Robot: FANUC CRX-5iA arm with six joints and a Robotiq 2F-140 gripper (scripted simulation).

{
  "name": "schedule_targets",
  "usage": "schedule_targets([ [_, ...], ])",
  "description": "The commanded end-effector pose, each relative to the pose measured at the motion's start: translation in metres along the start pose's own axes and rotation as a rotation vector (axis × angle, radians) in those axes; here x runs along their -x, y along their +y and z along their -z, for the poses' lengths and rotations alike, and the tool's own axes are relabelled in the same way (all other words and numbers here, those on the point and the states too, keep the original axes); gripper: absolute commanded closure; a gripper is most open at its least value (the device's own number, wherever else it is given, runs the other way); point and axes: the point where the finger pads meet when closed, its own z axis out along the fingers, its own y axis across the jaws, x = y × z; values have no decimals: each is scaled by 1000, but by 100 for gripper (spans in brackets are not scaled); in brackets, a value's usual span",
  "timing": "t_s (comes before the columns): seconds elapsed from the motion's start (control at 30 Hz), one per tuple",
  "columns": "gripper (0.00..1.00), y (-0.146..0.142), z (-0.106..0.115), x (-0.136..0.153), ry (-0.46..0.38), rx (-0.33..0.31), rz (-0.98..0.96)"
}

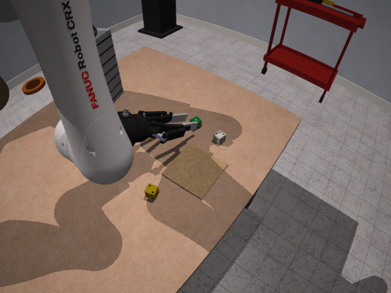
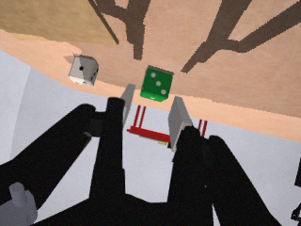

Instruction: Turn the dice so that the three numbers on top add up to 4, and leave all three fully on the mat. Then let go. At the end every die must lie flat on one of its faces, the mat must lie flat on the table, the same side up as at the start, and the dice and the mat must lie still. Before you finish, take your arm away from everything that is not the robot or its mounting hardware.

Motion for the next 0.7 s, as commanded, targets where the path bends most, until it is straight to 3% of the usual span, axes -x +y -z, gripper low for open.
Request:
schedule_targets([
  [0.0,72,0,1,2,0,0,0],
  [0.67,72,0,28,53,0,0,0],
])
